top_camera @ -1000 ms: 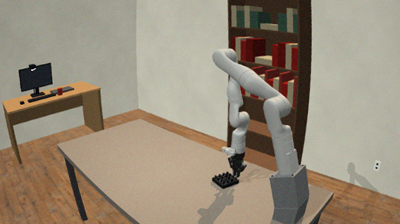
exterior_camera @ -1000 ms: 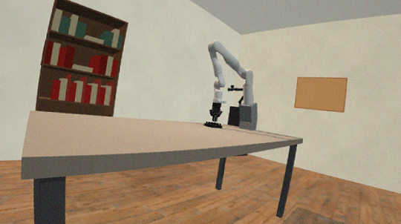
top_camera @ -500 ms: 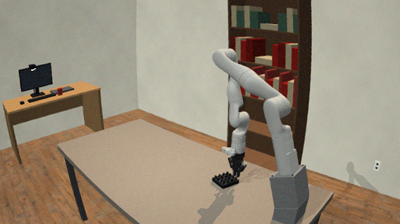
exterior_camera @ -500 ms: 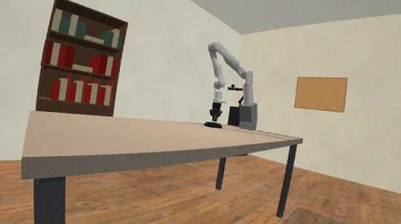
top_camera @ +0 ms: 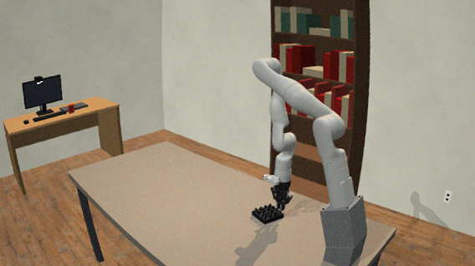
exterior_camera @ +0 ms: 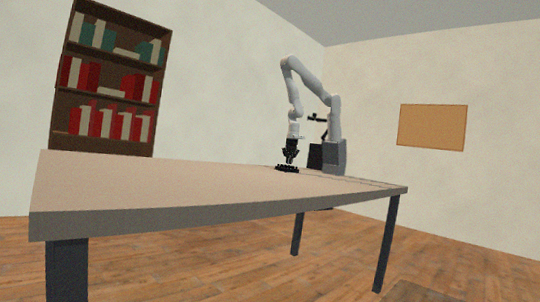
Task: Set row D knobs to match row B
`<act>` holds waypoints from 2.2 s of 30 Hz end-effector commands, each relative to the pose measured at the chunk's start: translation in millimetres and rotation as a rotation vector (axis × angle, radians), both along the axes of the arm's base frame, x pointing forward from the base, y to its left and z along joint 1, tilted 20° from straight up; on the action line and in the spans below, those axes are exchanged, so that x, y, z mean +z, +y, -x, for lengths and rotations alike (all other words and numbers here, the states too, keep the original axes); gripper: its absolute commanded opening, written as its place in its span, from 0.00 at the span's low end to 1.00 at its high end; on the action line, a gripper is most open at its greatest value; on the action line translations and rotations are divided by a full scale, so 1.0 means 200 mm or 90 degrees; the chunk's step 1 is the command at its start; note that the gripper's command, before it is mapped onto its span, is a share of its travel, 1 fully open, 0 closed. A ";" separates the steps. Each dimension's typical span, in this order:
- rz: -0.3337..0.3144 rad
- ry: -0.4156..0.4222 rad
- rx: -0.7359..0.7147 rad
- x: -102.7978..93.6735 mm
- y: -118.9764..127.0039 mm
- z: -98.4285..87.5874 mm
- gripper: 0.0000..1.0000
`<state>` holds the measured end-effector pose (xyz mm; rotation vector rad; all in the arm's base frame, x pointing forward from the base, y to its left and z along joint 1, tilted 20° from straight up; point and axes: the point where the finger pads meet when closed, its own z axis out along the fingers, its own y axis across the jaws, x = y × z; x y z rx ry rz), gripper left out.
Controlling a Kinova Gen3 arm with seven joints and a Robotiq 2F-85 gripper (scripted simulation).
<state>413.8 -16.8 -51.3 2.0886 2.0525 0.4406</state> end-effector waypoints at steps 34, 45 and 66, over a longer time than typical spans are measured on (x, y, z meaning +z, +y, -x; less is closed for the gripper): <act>0.002 0.001 0.000 -0.01 -0.01 0.01 0.19; 0.002 0.001 0.000 -0.01 -0.01 0.01 0.19; 0.002 -0.002 0.000 -0.06 -0.01 -0.03 0.19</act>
